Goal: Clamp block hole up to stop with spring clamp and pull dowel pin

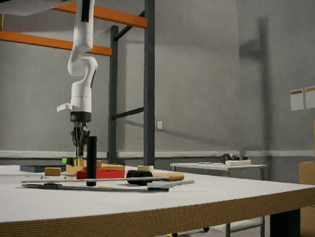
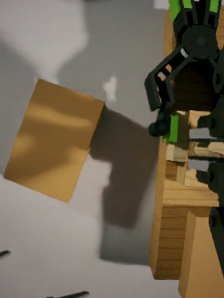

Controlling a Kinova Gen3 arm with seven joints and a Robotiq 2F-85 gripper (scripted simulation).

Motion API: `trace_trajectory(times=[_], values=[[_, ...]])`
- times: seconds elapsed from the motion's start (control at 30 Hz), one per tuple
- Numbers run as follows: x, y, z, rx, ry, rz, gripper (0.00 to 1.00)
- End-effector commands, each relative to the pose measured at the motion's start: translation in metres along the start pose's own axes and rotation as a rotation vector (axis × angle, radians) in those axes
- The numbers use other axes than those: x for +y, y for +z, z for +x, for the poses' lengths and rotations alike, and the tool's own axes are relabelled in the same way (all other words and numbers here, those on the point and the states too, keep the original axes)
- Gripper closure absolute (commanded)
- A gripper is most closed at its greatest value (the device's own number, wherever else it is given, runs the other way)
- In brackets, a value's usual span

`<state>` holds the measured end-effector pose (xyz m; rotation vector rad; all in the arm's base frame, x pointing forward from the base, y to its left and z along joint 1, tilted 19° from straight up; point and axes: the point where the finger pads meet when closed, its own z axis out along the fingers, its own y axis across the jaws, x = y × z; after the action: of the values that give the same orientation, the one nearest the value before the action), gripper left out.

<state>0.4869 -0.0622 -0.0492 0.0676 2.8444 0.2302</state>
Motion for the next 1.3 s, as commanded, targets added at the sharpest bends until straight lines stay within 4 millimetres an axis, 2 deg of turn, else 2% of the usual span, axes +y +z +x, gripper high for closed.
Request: trace_trajectory(times=[0.0, 1.27], values=[[-0.0002, -0.0007, -0.0006, -0.001, -0.003, 0.001, 0.9], [-0.0002, -0.0008, -0.0007, -0.002, -0.037, 0.001, 0.9]])
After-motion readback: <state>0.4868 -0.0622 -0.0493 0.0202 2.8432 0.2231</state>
